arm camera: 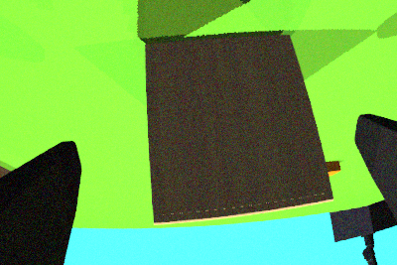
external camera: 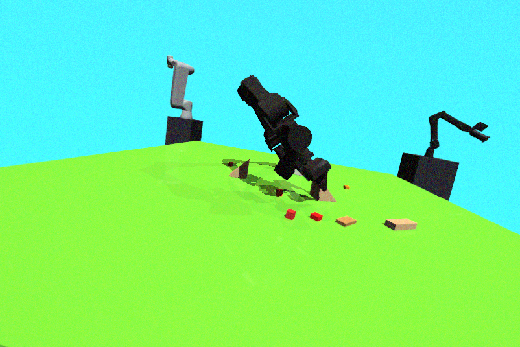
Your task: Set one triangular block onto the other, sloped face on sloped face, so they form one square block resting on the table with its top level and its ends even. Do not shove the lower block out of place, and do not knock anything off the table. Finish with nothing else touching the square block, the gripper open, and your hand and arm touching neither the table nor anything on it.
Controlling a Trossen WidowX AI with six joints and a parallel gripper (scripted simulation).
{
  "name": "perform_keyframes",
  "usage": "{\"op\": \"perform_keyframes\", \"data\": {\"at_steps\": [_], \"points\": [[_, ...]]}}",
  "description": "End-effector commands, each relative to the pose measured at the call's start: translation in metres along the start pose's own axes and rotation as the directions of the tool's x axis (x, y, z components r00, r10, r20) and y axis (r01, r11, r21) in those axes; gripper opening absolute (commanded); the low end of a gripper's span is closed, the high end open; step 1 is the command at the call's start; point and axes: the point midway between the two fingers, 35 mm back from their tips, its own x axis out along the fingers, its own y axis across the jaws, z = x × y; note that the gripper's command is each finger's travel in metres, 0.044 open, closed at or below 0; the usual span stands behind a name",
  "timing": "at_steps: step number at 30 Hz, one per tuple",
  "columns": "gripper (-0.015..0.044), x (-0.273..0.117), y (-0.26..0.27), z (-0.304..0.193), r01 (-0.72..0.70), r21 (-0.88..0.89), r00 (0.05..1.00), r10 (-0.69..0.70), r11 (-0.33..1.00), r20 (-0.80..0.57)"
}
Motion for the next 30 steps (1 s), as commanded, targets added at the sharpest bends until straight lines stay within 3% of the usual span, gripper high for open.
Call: {"op": "perform_keyframes", "data": {"at_steps": [1, 21, 30], "points": [[0.044, 0.008, -0.001, -0.001, 0.0, -0.004, 1.0, 0.0, 1.0, -0.002], [0.044, 0.037, -0.004, -0.001, -0.001, -0.006, 1.0, 0.001, 1.0, 0.0], [0.0223, 0.037, -0.004, -0.001, -0.001, -0.006, 1.0, 0.001, 1.0, 0.0]]}}
